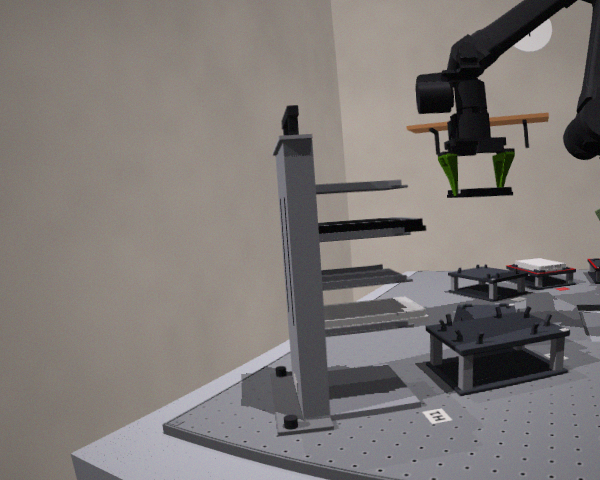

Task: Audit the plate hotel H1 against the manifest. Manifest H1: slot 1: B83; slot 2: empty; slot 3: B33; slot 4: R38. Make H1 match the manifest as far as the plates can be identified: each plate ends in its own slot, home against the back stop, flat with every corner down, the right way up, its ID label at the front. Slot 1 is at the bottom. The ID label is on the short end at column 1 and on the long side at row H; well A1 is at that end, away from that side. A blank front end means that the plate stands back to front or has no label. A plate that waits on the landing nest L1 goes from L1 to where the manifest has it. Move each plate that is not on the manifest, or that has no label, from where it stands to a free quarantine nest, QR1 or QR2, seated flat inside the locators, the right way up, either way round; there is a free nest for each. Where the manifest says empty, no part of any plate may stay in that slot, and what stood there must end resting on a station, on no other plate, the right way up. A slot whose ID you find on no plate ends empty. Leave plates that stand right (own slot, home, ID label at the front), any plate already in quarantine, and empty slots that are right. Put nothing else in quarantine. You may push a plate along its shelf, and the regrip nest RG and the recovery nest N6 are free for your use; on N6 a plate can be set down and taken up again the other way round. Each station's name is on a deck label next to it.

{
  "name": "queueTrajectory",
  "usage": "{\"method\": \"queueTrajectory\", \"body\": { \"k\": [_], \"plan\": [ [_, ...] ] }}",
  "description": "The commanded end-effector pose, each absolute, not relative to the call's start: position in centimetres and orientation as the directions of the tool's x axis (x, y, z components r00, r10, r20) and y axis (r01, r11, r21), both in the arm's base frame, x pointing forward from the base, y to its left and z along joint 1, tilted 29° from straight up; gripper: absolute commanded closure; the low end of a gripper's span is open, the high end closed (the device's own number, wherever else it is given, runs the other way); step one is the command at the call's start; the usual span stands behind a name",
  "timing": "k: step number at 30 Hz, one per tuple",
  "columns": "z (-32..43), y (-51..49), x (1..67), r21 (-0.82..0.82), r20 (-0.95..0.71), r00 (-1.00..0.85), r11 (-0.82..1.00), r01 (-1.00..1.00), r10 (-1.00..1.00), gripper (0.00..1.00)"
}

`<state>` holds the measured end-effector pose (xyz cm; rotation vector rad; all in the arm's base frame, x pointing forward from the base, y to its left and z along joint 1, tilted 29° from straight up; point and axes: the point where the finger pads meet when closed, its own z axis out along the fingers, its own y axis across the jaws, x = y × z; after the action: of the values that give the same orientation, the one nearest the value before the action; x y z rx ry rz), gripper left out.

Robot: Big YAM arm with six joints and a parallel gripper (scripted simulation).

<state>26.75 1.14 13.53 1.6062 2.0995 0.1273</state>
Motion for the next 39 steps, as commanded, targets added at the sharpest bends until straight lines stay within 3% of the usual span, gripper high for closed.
{"method": "queueTrajectory", "body": {
  "k": [1,14,39],
  "plan": [
    [14.5,0.5,26.8,0.399,-0.291,-0.106,0.221,0.890,0.951,0.14],
    [13.3,-1.8,26.4,0.450,-0.180,0.127,-0.033,0.892,0.975,0.14],
    [8.4,-3.1,28.9,0.445,-0.191,0.111,-0.015,0.896,0.975,0.14]
  ]
}}
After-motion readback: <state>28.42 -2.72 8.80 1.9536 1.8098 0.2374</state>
